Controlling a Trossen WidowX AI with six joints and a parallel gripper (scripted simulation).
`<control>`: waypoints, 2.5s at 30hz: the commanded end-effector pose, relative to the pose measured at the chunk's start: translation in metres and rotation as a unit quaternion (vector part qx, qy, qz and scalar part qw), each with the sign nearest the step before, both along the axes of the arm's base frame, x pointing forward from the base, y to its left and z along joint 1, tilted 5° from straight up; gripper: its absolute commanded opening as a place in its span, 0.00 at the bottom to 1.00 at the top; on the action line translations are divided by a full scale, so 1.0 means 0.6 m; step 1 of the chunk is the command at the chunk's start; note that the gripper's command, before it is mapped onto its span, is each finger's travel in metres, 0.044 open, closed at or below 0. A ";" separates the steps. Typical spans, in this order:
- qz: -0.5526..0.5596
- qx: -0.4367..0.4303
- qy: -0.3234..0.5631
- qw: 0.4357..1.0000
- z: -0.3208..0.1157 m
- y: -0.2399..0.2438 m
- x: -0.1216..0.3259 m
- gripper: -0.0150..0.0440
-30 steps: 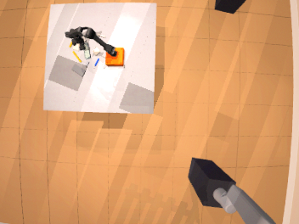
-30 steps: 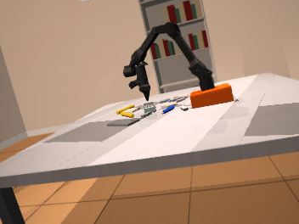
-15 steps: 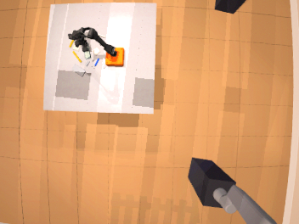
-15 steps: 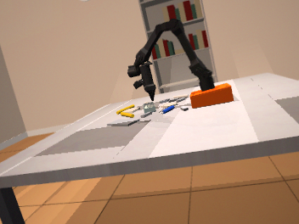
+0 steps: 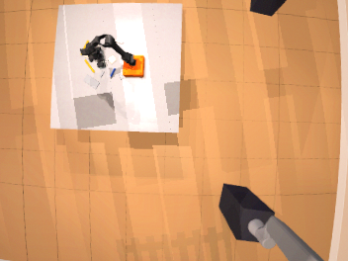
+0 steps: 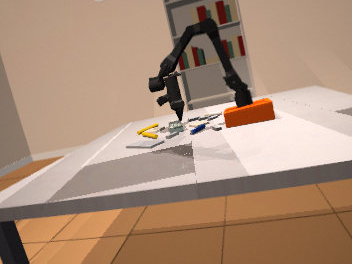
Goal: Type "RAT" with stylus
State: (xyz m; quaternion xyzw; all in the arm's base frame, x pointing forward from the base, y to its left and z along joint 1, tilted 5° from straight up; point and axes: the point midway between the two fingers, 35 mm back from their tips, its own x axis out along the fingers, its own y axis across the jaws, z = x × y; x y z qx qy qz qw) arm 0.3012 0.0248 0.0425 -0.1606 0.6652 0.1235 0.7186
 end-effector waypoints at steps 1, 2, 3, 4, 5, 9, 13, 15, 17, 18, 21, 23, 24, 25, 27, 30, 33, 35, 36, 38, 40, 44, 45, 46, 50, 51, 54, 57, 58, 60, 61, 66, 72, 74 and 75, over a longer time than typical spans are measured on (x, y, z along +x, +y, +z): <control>-0.002 -0.002 -0.005 1.000 0.003 0.002 -0.001 0.25; -0.002 -0.002 -0.005 1.000 0.007 0.003 -0.001 0.25; -0.002 -0.002 -0.005 1.000 0.019 0.003 -0.001 0.25; -0.002 -0.002 -0.005 1.000 0.039 0.004 -0.001 0.25; -0.002 -0.002 -0.005 1.000 0.066 0.005 -0.004 0.25; -0.002 -0.002 -0.005 1.000 0.103 0.007 -0.010 0.25; -0.001 0.000 -0.007 1.000 0.099 0.007 -0.007 0.25; 0.001 0.002 -0.010 1.000 0.096 0.008 -0.004 0.25; 0.001 0.001 -0.008 1.000 0.097 0.008 -0.006 0.25; 0.001 0.001 -0.008 1.000 0.097 0.008 -0.006 0.30; -0.024 0.001 -0.004 1.000 0.094 0.014 -0.008 0.43; -0.093 -0.002 0.006 0.996 0.087 0.031 -0.015 0.51; -0.131 -0.005 0.011 0.991 0.083 0.040 -0.018 0.51; -0.168 -0.009 0.015 0.986 0.080 0.048 -0.023 0.51; -0.242 -0.019 0.021 0.970 0.073 0.066 -0.031 0.51; -0.349 -0.037 0.021 0.936 0.063 0.090 -0.045 0.51; -0.450 -0.058 0.013 0.891 0.054 0.112 -0.060 0.51; -0.514 -0.073 0.001 0.855 0.048 0.127 -0.071 0.51; -0.545 -0.080 -0.006 0.835 0.045 0.134 -0.077 0.51; -0.599 -0.093 -0.024 0.795 0.040 0.147 -0.088 0.51; -0.627 -0.102 -0.037 0.772 0.036 0.157 -0.097 0.51; -0.682 -0.115 -0.066 0.719 0.030 0.173 -0.112 0.51; -0.696 -0.117 -0.074 0.704 0.029 0.176 -0.115 0.51; -0.710 -0.118 -0.082 0.689 0.028 0.179 -0.118 0.51; -0.762 -0.120 -0.115 0.626 0.024 0.191 -0.131 0.51; -0.773 -0.120 -0.124 0.610 0.023 0.194 -0.135 0.51; -0.804 -0.119 -0.153 0.562 0.019 0.204 -0.145 0.51; -0.834 -0.112 -0.180 0.509 0.017 0.212 -0.154 0.51; -0.843 -0.109 -0.189 0.491 0.016 0.215 -0.157 0.51; -0.861 -0.102 -0.207 0.454 0.015 0.219 -0.163 0.51; -0.869 -0.097 -0.214 0.435 0.014 0.221 -0.164 0.51; -0.876 -0.093 -0.221 0.418 0.014 0.223 -0.166 0.51; -0.876 -0.093 -0.221 0.418 0.014 0.223 -0.165 0.51; -0.876 -0.093 -0.221 0.418 0.014 0.223 -0.165 0.51; -0.876 -0.093 -0.221 0.418 0.014 0.223 -0.165 0.51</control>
